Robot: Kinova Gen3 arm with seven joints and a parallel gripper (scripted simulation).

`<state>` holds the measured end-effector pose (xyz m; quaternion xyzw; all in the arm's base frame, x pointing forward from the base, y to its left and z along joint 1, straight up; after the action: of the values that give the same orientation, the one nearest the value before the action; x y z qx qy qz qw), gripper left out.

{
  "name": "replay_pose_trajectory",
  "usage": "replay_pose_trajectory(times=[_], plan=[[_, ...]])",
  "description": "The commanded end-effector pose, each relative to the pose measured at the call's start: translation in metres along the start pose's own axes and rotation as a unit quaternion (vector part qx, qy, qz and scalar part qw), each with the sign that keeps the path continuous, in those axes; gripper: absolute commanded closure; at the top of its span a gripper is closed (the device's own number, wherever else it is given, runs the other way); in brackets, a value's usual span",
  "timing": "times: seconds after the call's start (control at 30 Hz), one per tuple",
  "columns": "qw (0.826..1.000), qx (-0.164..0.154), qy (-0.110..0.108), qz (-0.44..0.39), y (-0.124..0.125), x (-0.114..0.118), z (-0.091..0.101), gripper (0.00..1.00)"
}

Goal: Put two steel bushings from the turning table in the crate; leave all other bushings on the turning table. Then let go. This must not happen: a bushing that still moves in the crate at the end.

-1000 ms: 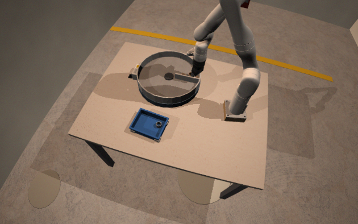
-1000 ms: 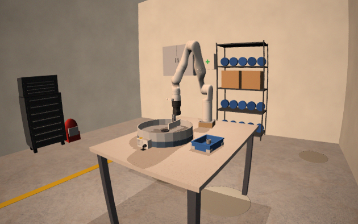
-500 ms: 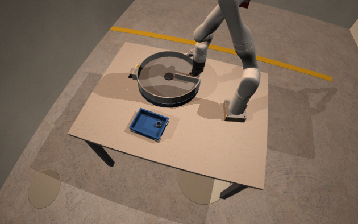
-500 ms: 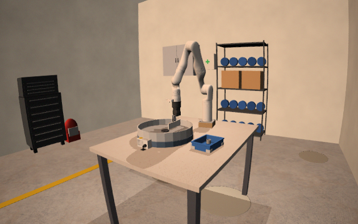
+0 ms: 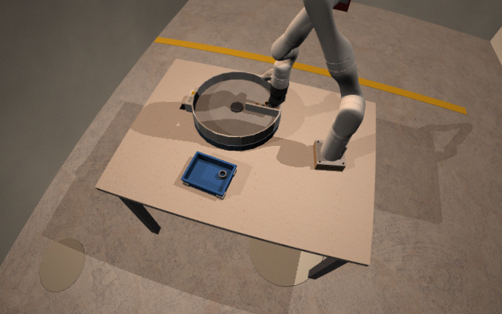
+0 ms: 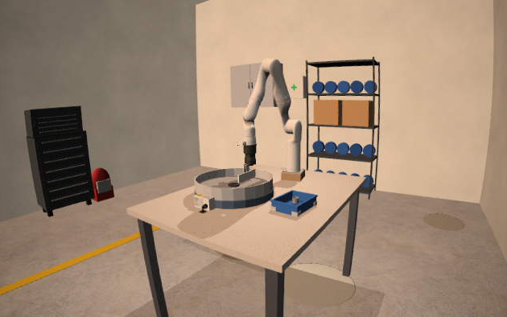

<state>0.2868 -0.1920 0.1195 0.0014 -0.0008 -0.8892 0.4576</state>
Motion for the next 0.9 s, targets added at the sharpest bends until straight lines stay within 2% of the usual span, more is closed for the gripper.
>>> replay_pose_trajectory(times=[0.0, 0.87], plan=[[1.000, 0.000, 0.000, 0.000, 0.000, 0.000, 0.000, 0.60], [1.000, 0.000, 0.000, 0.000, 0.000, 0.000, -0.013, 0.60]])
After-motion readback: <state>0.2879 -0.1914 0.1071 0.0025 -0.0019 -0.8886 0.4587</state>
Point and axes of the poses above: the point where the finger pads meet when closed, its own z axis back along the fingers, its own x axis across the jaws, y = z × x, the point moved 8 cm from there along z, back along the fingers, and after that the axes turned 2 degrees about z, right-handed, at the moved point
